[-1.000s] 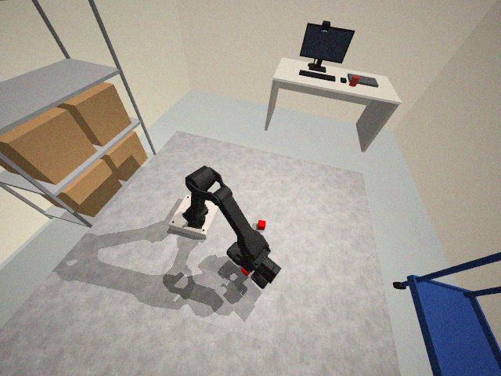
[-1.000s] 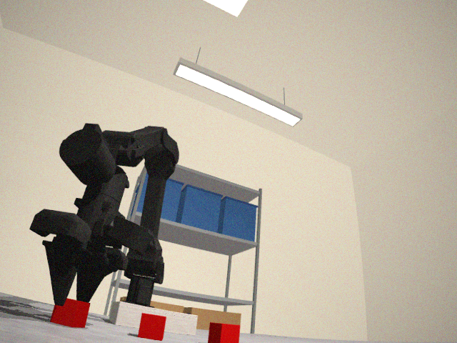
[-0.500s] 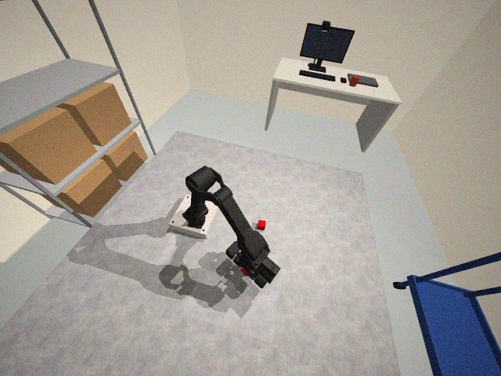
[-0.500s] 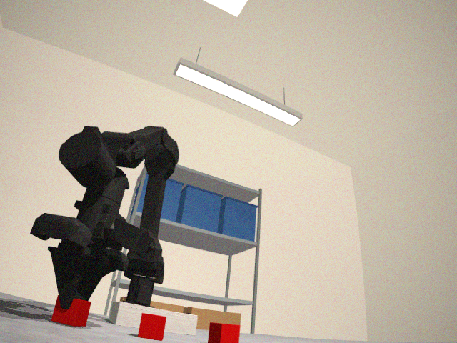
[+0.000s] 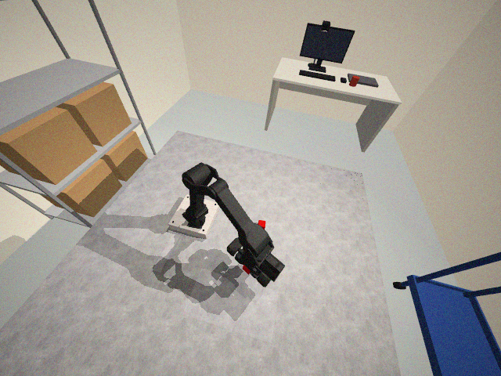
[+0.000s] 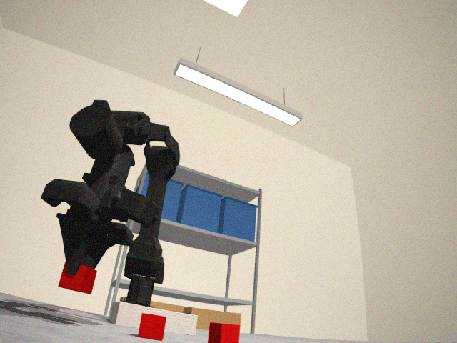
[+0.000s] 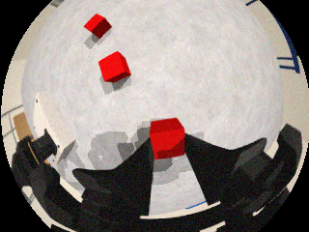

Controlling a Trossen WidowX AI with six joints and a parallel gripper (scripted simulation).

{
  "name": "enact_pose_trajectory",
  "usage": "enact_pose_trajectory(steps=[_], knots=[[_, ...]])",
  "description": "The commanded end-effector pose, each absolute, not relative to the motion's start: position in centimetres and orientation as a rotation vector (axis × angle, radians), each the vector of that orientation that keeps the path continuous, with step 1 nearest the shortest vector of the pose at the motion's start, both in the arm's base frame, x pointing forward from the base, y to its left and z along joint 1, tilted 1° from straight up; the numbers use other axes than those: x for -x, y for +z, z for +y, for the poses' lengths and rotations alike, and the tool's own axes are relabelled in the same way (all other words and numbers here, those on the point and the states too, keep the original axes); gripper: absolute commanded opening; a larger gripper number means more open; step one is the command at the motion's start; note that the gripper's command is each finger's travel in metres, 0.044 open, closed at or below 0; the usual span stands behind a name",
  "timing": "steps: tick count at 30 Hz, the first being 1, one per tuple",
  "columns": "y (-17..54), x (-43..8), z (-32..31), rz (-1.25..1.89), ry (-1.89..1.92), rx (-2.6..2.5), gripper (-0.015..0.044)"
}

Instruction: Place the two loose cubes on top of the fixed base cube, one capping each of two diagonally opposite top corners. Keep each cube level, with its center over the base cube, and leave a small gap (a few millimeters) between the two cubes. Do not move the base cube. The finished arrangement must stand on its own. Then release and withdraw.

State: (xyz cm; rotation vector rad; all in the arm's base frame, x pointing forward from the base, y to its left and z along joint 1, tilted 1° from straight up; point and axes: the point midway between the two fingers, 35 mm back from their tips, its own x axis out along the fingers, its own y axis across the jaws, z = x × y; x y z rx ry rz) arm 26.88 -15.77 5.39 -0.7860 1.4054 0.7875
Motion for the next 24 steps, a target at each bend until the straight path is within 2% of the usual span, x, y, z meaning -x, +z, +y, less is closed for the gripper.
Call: enact_pose_trajectory(steps=[1,15,24], knots=[[7.0,-27.1,-15.9,1.398,0.786,0.793,0.0105],[11.4,-26.6,-15.7,1.398,0.787,0.793,0.0105],[11.4,-27.2,-14.4,1.427,0.706,0.709,0.0105]])
